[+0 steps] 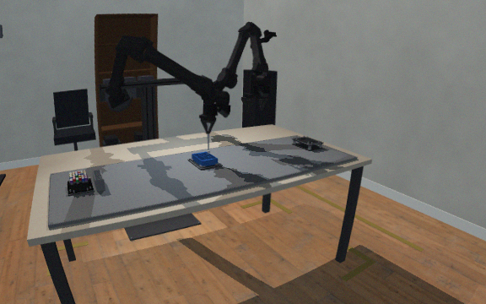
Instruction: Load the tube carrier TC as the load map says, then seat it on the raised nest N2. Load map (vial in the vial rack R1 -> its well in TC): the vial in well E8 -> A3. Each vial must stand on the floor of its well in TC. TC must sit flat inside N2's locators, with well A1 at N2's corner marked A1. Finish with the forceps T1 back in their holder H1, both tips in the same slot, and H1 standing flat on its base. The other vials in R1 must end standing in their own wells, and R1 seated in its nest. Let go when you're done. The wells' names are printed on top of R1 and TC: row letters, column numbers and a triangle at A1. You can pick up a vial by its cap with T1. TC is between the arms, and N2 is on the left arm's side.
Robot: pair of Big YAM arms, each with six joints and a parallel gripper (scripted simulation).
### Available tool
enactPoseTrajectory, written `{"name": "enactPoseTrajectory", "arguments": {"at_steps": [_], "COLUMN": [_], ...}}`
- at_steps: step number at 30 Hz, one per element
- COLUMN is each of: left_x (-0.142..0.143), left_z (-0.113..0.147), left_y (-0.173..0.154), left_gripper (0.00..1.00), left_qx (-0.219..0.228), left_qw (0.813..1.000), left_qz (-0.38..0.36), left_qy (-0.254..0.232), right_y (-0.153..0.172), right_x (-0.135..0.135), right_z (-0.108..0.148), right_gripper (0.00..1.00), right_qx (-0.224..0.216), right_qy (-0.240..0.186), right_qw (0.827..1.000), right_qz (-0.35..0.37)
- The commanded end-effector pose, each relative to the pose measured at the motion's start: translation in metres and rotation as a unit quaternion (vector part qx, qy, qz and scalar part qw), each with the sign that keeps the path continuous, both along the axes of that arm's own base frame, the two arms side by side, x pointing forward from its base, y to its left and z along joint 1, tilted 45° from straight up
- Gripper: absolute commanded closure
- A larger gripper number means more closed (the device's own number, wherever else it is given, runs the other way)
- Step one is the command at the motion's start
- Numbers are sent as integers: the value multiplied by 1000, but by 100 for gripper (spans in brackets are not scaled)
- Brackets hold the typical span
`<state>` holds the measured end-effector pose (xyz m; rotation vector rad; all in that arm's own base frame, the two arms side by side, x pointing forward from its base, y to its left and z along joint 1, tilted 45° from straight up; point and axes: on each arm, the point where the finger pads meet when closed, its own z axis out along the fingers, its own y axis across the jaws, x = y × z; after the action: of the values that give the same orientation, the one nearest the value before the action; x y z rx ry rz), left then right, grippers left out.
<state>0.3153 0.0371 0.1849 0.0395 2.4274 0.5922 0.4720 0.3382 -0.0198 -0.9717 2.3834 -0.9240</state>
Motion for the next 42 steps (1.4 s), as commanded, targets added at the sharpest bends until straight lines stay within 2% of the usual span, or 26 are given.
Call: {"name": "enactPoseTrajectory", "arguments": {"at_steps": [1, 42], "left_x": [3, 3], "left_z": [9, 9], "left_y": [-1, -1], "left_gripper": [0, 0], "left_qx": [2, 2], "left_qw": [1000, 1000], "left_qz": [-5, -5], "left_qy": [-6, -6], "right_y": [20, 23], "right_x": [-9, -10], "right_z": [20, 22], "right_gripper": [93, 93], "right_qx": [12, 11], "right_qy": [-10, -9], "right_qw": [1000, 1000], "right_qz": [12, 13]}}
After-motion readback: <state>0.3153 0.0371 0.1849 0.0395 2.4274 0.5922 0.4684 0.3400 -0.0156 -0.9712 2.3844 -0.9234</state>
